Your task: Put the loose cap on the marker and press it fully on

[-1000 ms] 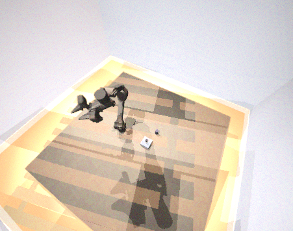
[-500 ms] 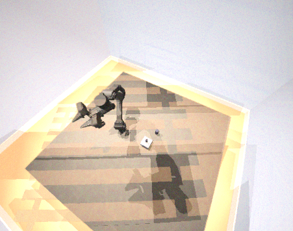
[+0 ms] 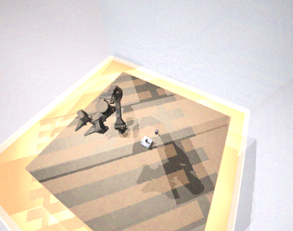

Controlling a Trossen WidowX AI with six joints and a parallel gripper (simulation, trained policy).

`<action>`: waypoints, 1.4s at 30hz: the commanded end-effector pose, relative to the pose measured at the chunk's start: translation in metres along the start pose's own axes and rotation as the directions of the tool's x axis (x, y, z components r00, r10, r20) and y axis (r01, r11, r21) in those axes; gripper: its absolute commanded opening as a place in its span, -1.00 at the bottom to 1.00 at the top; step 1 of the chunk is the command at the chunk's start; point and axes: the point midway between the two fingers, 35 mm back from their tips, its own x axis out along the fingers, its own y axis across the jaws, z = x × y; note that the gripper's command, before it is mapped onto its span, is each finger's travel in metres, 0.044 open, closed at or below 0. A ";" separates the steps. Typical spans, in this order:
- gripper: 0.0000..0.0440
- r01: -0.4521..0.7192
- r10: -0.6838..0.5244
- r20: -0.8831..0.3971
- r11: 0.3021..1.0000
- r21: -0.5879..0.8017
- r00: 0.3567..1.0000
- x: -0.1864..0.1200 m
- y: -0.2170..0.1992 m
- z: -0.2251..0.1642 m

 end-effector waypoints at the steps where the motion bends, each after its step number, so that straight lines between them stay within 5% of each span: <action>1: 0.34 -0.024 0.024 0.032 1.000 0.009 0.999 0.001 0.005 0.011; 42: 0.37 -0.303 0.281 0.283 0.953 0.034 0.917 -0.011 0.075 0.117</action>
